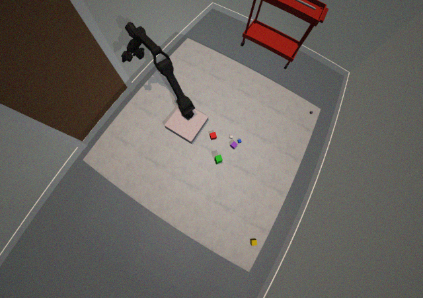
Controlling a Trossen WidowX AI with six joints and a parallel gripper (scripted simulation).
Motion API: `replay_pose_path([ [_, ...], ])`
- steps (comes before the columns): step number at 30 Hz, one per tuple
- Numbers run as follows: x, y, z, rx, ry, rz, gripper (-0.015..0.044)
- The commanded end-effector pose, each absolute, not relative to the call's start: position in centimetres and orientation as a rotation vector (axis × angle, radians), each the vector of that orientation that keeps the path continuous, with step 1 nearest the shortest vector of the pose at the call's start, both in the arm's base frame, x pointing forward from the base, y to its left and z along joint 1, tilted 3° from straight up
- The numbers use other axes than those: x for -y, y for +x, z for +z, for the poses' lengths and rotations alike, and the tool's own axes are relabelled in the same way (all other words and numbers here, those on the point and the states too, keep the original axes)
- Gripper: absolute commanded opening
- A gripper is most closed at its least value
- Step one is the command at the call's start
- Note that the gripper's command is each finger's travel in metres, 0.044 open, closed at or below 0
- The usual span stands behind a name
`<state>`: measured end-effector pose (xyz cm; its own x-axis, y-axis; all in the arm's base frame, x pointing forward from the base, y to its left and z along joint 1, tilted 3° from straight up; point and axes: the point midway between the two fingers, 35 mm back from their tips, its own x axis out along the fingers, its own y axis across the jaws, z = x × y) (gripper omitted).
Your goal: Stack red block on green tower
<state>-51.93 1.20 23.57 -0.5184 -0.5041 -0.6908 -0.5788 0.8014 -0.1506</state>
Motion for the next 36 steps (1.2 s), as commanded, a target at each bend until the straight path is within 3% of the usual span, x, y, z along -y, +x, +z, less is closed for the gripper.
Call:
replay_pose_path([
  [1, -1.4, -51.9, 23.6, -2.223, -0.791, 0.127, 0.0426],
  [17, -18.1, -46.2, 23.1, -2.272, -0.458, 0.305, 0.0440],
  [36, -34.6, -29.9, 21.7, -2.154, -0.044, 0.347, 0.0440],
])
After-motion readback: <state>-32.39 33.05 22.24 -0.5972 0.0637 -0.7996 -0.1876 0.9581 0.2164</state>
